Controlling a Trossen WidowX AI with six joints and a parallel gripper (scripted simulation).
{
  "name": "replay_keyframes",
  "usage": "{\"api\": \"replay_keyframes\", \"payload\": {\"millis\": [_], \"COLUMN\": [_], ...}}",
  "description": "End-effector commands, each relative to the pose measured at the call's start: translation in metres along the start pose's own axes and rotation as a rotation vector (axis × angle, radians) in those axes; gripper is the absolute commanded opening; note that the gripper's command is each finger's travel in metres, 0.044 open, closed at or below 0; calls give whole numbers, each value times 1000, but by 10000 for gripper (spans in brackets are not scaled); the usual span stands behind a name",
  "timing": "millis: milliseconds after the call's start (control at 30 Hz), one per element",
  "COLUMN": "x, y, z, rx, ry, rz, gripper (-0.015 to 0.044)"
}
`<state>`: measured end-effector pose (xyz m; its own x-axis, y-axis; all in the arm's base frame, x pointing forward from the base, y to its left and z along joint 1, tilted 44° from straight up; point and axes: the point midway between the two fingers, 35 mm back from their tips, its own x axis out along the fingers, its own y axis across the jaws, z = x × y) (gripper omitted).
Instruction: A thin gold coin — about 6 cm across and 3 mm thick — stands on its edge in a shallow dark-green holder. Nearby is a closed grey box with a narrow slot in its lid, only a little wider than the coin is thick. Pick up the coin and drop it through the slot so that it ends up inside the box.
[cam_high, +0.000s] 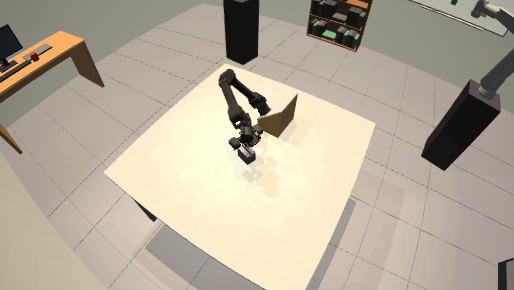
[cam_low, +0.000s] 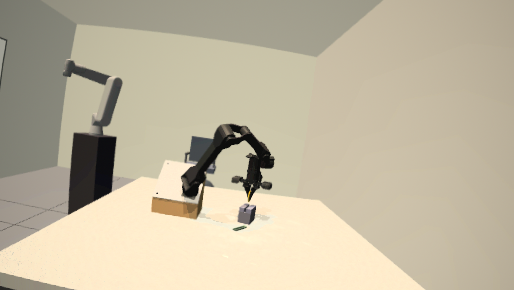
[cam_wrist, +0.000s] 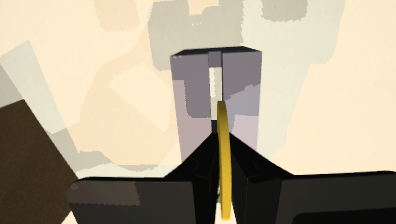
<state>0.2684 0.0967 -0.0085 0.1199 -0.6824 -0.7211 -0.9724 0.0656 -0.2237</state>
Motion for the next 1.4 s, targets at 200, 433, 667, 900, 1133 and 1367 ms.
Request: {"api": "replay_keyframes", "payload": {"millis": [200, 433, 667, 900, 1133, 1367], "x": [3, 7, 10, 13, 17, 18], "y": [1, 2, 2, 1, 1, 1], "z": [-1, -1, -1, -1, -1, 0], "rx": [-5, -11, -10, -9, -8, -2], "ry": [1, 1, 1, 2, 2, -2], "rz": [1, 1, 1, 0, 0, 2], "gripper": [0, 0, 0, 0, 0, 26]}}
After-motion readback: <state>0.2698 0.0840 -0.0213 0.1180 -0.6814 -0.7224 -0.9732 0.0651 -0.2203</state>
